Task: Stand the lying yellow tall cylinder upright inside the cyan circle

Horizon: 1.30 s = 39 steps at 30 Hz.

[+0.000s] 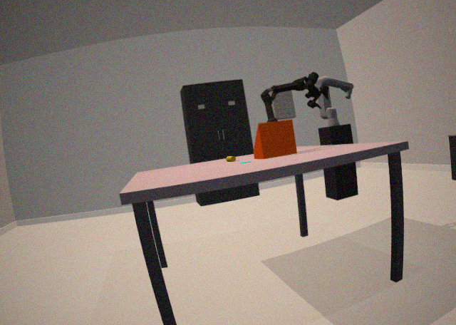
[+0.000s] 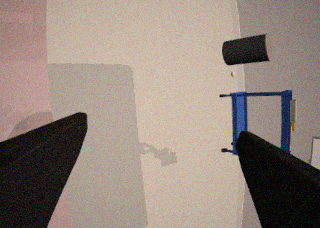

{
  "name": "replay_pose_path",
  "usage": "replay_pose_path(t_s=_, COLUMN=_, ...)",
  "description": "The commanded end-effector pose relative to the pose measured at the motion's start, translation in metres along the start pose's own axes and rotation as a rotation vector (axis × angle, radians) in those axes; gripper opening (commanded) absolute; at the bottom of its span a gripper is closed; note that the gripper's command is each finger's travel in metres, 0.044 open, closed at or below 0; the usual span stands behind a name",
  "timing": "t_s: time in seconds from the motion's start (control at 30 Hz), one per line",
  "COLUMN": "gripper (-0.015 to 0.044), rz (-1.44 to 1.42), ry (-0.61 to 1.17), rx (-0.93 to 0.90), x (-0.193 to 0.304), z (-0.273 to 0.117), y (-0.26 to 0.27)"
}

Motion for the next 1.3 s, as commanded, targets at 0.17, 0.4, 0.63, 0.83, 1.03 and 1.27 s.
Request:
replay_pose_path(t_s=0.17, gripper=0.0309, rz=0.171, ry=0.152, rx=0.098, x=0.021, z=-0.039, y=-0.004)
replay_pose_path(t_s=0.4, gripper=0.0309, rz=0.538, ry=0.397, rx=0.329, x=0.056, z=-0.122, y=0.000)
replay_pose_path(t_s=0.63, gripper=0.0309, rz=1.014, ry=0.603, rx=0.669, x=0.086, z=-0.227, y=0.032)
replay_pose_path(t_s=0.83, gripper=0.0309, rz=1.418, ry=0.712, rx=1.008, x=0.093, z=-0.310, y=0.082)
replay_pose_path(t_s=1.03, gripper=0.0309, rz=1.804, ry=0.756, rx=1.390, x=0.082, z=-0.379, y=0.148)
replay_pose_path(t_s=1.27, gripper=0.0309, rz=2.215, ry=0.720, rx=1.886, x=0.049, z=-0.434, y=0.237)
Point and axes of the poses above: the point midway between the two fingers, 35 mm back from their tips, its own z axis out along the fingers, its own y axis across the jaws, x = y × z, the point moved 4 cm from there along -z, back along the fingers, and after that the axes turned 13 degrees about -z, right-handed, at the moved point
